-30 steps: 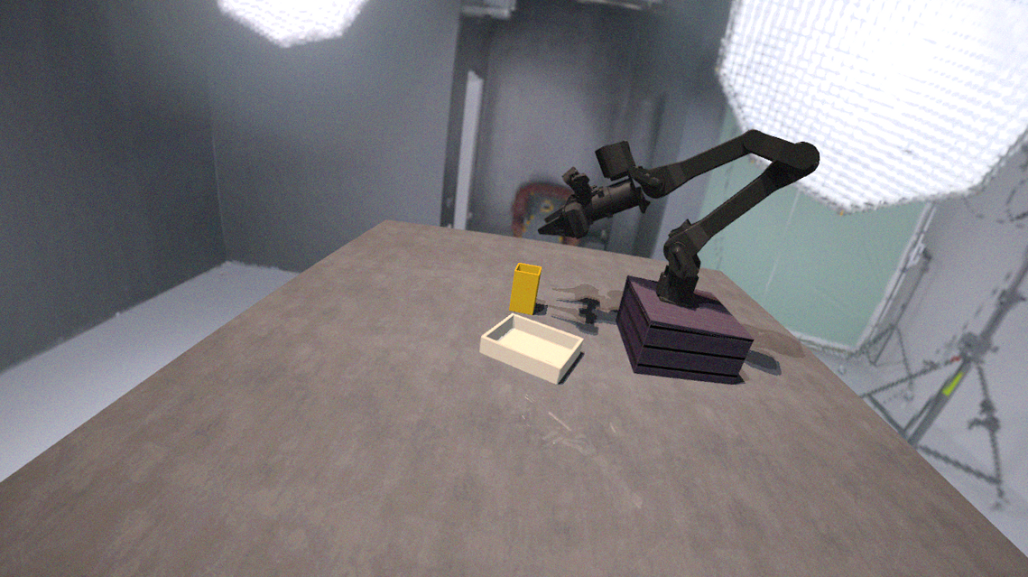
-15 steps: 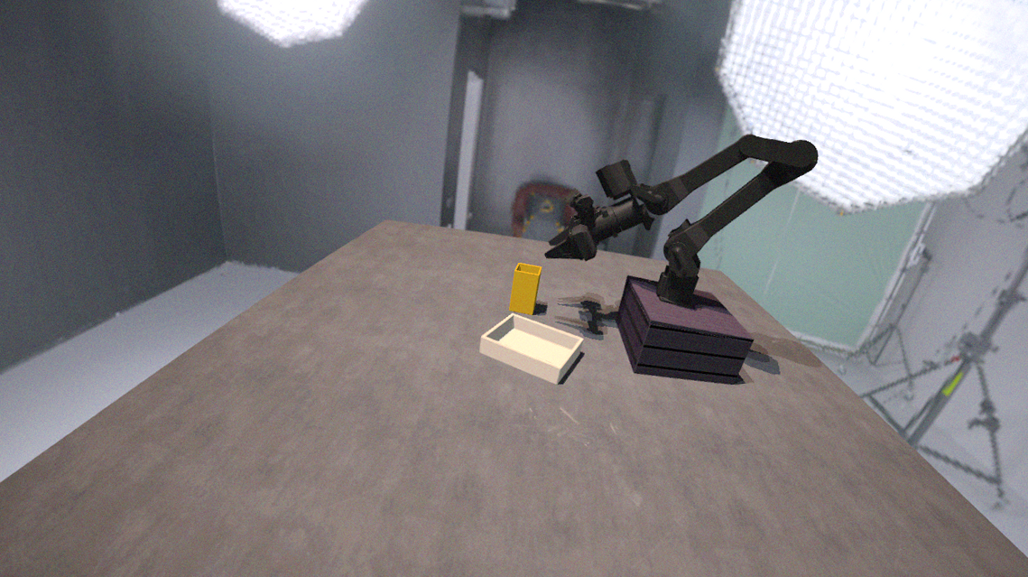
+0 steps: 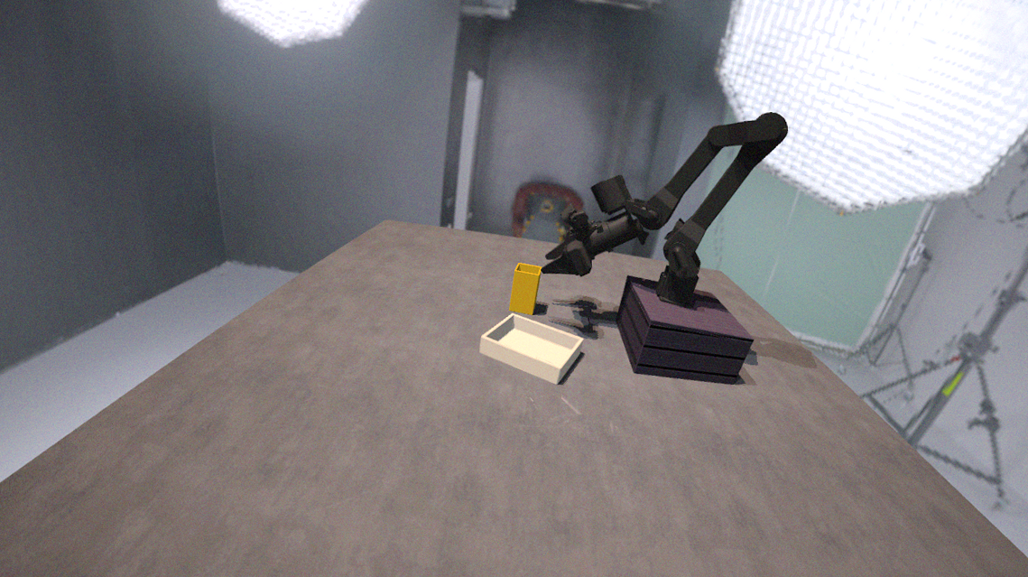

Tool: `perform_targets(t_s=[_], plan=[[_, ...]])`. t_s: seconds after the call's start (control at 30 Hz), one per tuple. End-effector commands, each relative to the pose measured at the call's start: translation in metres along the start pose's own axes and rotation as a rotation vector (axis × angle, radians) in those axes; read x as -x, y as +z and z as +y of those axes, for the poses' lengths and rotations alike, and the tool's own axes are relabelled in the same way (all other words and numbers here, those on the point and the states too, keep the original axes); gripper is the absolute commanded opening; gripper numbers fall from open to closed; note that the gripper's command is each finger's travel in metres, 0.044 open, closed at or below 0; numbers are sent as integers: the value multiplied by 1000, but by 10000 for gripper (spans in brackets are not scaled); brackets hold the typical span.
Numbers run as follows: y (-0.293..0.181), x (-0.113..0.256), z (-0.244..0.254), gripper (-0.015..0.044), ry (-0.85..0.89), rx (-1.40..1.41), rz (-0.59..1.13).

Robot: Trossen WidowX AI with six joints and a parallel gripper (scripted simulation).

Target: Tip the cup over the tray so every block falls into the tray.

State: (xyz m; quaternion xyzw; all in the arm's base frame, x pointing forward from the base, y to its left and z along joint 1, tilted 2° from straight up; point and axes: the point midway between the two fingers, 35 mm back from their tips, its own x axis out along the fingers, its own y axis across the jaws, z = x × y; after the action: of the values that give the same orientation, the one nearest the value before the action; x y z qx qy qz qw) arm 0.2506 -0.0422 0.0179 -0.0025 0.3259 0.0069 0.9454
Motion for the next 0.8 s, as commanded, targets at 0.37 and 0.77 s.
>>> perform_targets(t_s=[0.37,0.77], plan=[[-28,-8,4,440,8,-1,19],[-27,-23,4,440,5,3,5]])
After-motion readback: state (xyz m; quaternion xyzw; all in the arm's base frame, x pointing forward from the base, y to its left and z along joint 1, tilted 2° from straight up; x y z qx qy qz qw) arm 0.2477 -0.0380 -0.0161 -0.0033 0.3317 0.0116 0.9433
